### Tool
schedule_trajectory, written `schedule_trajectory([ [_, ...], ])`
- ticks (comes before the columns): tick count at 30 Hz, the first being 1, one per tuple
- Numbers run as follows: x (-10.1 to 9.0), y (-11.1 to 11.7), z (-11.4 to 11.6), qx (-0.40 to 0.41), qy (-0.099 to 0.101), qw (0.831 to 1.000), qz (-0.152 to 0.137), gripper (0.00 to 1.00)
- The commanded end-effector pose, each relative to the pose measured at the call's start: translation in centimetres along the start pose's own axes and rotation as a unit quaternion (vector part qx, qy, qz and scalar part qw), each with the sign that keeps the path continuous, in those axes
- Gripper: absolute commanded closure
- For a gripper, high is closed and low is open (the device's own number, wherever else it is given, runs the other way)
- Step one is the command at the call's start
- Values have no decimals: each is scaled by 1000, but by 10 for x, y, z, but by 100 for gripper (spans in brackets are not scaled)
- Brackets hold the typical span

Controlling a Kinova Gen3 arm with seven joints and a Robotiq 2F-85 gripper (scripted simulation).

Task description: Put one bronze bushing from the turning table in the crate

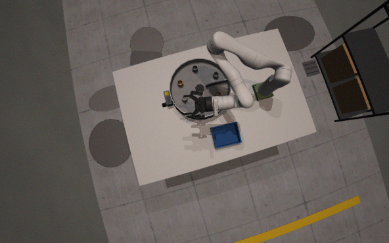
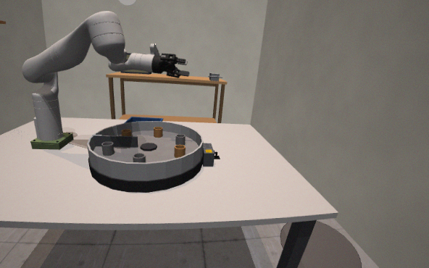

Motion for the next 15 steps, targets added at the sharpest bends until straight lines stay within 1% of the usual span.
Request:
schedule_trajectory([
  [1, -15, 6, -1, 2, 4, 1000, 5, 0],
  [10, -15, 6, -1, 2, 4, 1000, 5, 0],
  [15, -70, 12, 9, 1, 3, 1000, 6, 0],
])
Point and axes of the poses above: the point where the finger pads meet when closed, its own x axis out along the fingers, its own z axis across the jaws, y = z × x, the point moved 4 cm from there along -x, back along the fingers, and after that the axes turned 3 degrees about x, right-handed, at the moved point
